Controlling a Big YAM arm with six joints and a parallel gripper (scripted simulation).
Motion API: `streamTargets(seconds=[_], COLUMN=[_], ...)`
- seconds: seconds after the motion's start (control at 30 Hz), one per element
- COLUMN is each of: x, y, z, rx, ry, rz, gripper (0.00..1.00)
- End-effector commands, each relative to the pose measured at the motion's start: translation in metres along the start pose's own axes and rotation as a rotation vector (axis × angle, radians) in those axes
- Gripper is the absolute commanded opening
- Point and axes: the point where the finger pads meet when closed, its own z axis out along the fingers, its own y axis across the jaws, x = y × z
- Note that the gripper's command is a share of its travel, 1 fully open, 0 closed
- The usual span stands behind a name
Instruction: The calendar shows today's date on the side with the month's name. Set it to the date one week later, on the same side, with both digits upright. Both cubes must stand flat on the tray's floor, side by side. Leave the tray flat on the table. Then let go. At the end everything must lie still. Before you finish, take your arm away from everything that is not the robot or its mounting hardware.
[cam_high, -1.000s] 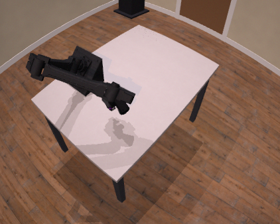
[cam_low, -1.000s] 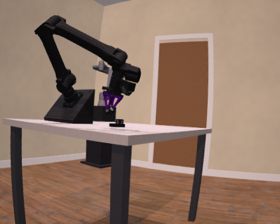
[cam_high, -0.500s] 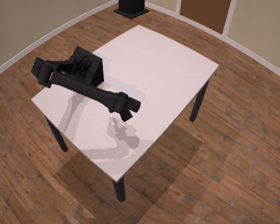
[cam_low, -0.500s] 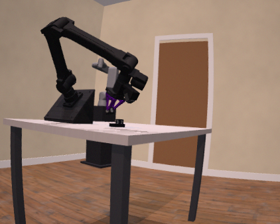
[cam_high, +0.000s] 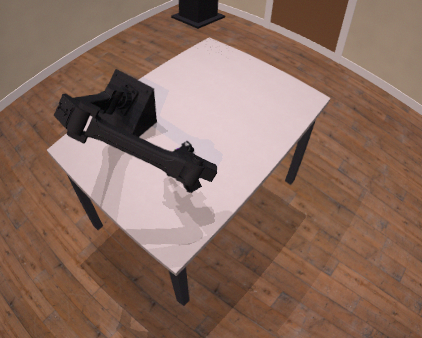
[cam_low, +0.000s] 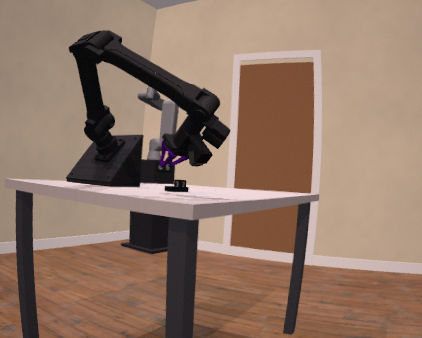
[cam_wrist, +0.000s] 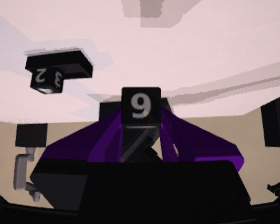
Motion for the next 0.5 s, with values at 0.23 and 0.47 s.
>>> streamTargets(seconds=[0.23, 0.47], x=[0.004, 0.004], y=[-0.002, -0.002], z=[-0.027, -0.027], rx=[-0.012, -0.012], ry=[-0.043, -0.042], rz=[0.022, 0.022], gripper=[0.25, 0.25])
